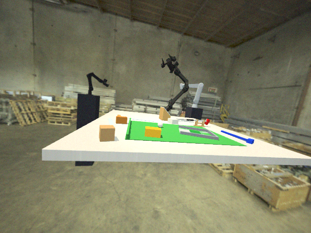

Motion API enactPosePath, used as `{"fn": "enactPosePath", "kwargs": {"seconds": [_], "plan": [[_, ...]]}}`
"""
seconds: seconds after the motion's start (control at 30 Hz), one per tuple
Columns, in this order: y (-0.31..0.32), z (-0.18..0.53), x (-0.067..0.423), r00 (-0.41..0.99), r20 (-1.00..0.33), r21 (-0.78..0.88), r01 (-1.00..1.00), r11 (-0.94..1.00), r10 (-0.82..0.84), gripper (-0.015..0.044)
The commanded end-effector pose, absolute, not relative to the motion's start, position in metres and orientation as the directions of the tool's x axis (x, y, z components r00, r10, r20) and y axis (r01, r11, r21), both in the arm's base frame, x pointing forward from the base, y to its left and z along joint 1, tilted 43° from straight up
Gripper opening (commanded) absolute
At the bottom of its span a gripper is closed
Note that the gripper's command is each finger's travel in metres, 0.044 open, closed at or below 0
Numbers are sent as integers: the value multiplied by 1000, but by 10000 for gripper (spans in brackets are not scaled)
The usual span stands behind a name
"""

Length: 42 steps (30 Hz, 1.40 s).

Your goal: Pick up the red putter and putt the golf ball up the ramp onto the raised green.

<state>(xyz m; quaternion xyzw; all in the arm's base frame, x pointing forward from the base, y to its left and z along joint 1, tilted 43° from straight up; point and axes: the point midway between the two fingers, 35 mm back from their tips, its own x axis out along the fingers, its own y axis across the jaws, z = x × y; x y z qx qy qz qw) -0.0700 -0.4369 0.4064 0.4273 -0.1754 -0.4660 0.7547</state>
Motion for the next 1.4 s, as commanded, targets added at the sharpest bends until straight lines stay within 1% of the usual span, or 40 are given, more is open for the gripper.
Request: {"fn": "enactPosePath", "kwargs": {"seconds": [0.0,0.03,0.1,0.23,0.33,0.5,0.63,0.83,1.03,1.2,1.37], "plan": [[-437,406,-69,506,-135,807,555,202,-852,426],[-437,404,-65,512,-138,802,560,207,-848,440],[-437,398,-51,535,-153,783,579,229,-831,440],[-433,377,-2,608,-203,712,630,311,-768,440],[-430,366,23,649,-228,677,641,361,-726,440],[-410,332,103,779,-299,577,607,546,-550,440],[-381,305,164,854,-352,495,518,698,-384,440],[-315,267,244,900,-423,373,276,886,-102,440],[-229,233,299,859,-477,264,-61,963,185,440],[-147,209,324,758,-509,183,-368,912,408,440],[-64,185,327,593,-534,106,-661,743,603,440]]}}
